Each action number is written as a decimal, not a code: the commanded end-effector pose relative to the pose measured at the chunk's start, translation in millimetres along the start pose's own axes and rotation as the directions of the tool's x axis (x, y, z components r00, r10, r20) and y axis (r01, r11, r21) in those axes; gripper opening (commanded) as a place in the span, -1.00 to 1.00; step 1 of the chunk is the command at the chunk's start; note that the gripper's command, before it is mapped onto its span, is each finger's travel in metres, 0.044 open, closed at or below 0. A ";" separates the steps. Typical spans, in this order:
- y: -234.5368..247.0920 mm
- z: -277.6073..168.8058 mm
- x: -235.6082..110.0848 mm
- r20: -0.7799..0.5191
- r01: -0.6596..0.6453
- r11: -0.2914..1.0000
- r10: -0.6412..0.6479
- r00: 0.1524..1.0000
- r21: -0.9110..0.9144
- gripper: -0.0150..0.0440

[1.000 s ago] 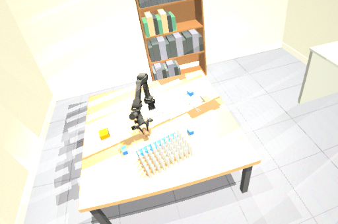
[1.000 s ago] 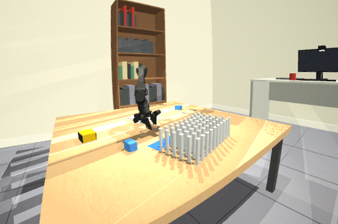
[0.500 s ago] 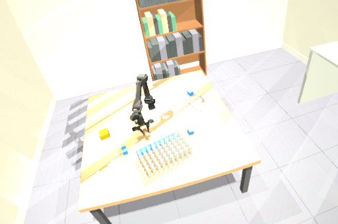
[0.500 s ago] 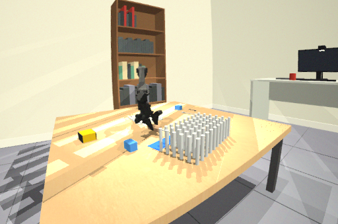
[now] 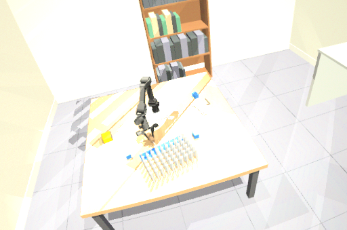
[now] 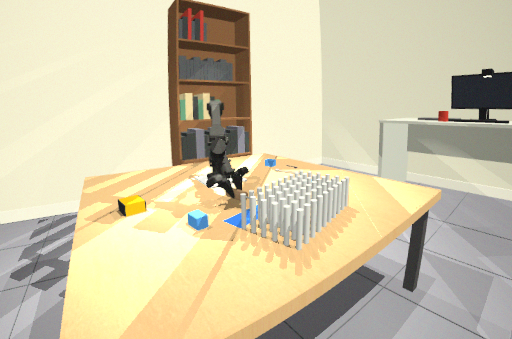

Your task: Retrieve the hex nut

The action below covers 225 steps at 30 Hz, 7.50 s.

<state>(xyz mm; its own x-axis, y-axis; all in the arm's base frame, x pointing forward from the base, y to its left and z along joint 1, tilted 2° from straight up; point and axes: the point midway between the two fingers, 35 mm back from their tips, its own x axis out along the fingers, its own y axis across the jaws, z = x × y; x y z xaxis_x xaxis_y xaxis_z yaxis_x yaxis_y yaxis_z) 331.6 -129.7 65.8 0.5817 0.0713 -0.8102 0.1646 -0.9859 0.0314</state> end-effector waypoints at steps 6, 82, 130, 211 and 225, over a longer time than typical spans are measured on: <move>1.8 -12.3 2.9 -0.013 -0.008 1.000 0.008 1.000 -0.005 -0.49; 2.2 -58.2 31.4 -0.020 -0.009 1.000 0.009 1.000 -0.004 -0.49; 0.3 -34.2 41.4 -0.017 -0.008 1.000 0.008 1.000 -0.006 -0.49; 0.4 18.8 9.1 -0.009 -0.008 1.000 0.008 1.000 -0.005 -0.49; 0.5 29.4 2.3 -0.008 -0.007 1.000 0.007 1.000 -0.005 -0.49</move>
<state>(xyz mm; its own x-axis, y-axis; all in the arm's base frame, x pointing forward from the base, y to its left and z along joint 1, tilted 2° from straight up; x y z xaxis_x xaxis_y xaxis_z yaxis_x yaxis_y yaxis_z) 314.1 -133.8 46.5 0.5885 0.0646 -0.8059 0.1640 -0.9856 0.0407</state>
